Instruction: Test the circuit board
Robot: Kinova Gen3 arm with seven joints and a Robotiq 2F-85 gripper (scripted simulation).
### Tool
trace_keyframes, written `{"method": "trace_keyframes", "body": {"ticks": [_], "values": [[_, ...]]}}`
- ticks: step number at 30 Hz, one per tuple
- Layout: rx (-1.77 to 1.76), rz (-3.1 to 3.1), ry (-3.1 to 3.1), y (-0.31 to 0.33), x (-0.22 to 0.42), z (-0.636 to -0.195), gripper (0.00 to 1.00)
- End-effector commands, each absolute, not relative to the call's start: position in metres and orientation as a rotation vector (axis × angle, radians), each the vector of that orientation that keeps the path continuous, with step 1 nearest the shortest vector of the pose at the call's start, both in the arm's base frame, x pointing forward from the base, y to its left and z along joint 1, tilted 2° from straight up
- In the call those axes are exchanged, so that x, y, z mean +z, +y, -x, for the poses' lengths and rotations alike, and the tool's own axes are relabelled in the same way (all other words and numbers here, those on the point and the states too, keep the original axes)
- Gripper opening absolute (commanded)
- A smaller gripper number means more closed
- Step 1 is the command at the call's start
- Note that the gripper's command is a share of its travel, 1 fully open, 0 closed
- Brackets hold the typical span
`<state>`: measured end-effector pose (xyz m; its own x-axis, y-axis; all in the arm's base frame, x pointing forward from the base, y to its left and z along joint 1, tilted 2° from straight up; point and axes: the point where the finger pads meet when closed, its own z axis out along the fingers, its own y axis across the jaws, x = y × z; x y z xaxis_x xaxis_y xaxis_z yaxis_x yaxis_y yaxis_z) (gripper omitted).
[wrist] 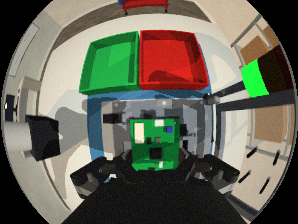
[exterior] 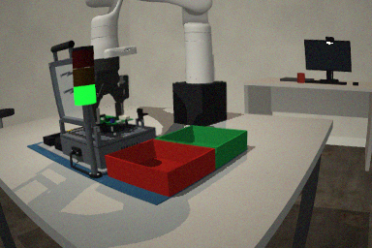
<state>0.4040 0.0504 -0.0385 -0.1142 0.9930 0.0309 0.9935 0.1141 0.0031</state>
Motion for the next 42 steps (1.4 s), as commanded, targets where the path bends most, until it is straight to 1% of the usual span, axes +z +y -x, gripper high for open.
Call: {"method": "trace_keyframes", "body": {"ticks": [1,42], "values": [[-0.033,2.066,-2.338,0.049,-0.036,-0.402,0.77],[-0.033,2.066,-2.338,0.049,-0.021,-0.402,0.77]]}}
